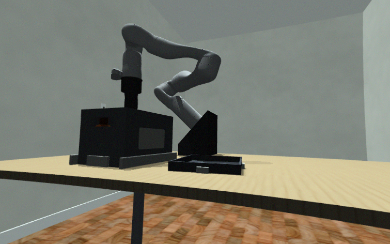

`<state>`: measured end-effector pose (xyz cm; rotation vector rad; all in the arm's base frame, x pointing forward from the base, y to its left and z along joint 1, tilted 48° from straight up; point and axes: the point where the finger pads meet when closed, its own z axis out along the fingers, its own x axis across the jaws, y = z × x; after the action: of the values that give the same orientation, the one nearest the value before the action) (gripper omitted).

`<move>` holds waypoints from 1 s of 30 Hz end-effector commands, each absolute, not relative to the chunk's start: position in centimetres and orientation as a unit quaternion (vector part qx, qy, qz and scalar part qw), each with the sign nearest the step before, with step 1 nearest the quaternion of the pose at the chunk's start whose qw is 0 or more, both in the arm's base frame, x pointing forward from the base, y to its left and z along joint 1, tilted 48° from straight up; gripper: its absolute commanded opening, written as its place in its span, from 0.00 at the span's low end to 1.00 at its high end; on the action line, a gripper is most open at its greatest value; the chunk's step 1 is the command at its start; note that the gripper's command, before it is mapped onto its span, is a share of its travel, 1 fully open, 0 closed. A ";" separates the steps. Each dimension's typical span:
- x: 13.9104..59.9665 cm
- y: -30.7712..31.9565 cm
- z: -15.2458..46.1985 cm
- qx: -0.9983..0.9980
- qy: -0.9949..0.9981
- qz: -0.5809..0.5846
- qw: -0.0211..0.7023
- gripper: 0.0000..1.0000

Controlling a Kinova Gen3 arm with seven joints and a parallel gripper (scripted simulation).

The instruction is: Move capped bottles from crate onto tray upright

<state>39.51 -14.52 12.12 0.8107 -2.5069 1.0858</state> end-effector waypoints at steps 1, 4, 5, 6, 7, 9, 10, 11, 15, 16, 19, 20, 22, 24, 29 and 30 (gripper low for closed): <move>39.6 -14.5 12.2 0.282 -0.870 0.377 0.145 0.00; 39.6 -14.5 12.2 0.282 -0.870 0.377 0.145 0.00; 39.6 -14.5 12.2 0.282 -0.870 0.377 0.145 0.00; 39.6 -14.5 12.2 0.282 -0.870 0.377 0.145 0.00; 39.6 -14.5 12.2 0.282 -0.870 0.377 0.145 0.00; 39.6 -14.5 12.2 0.282 -0.870 0.377 0.145 0.00; 39.6 -14.2 12.4 0.282 -0.870 0.377 0.145 0.00; 39.6 -14.0 12.6 0.282 -0.870 0.377 0.145 0.00; 39.6 -13.0 13.5 0.284 -0.869 0.378 0.145 0.00; 39.6 -12.7 13.7 0.284 -0.869 0.378 0.145 0.00; 39.7 -12.0 14.4 0.285 -0.869 0.379 0.145 0.00; 39.7 -11.7 14.6 0.285 -0.868 0.379 0.145 0.00; 39.7 -11.2 15.1 0.286 -0.868 0.379 0.145 0.00; 39.7 -10.8 15.5 0.286 -0.868 0.379 0.145 0.00; 39.8 -10.6 15.8 0.285 -0.867 0.381 0.145 0.00; 39.8 -10.4 16.0 0.285 -0.867 0.381 0.145 0.00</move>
<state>39.76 -11.19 15.40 0.8210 -2.4963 1.1000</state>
